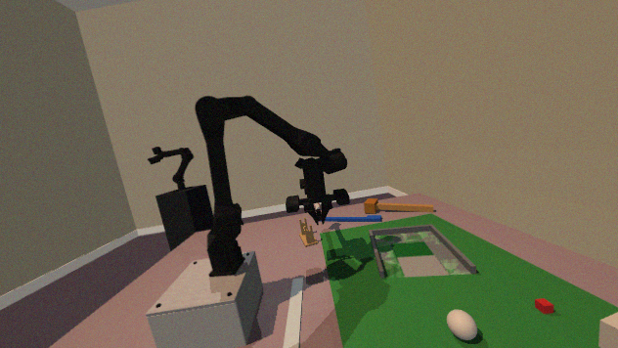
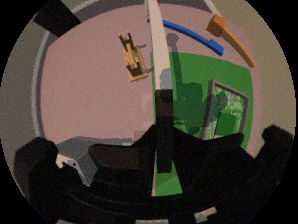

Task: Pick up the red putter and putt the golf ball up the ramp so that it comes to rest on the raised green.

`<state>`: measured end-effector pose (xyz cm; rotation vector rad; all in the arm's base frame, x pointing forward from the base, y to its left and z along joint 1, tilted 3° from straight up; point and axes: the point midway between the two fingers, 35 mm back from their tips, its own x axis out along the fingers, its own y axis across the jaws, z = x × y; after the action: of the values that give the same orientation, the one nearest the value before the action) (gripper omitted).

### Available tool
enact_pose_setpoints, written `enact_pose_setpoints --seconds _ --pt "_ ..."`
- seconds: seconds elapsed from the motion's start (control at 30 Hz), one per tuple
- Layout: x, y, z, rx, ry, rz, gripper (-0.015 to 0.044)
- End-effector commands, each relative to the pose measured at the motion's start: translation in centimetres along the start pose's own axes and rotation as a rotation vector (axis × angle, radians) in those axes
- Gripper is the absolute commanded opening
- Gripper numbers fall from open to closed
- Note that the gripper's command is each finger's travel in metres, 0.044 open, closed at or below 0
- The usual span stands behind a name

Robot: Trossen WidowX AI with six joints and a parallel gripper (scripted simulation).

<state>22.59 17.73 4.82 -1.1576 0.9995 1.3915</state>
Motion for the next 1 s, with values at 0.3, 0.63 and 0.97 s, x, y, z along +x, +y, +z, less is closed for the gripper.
enact_pose_setpoints --seconds 0.3,0.63,0.97 --pt "-2.0 -3.2 -5.9 0.354 0.034 -0.058 0.0" --pt "-3.6 -4.5 -11.1 0.626 0.06 -0.095 0.0" --pt "-5.2 -4.6 -16.4 0.897 0.084 -0.129 0.0"
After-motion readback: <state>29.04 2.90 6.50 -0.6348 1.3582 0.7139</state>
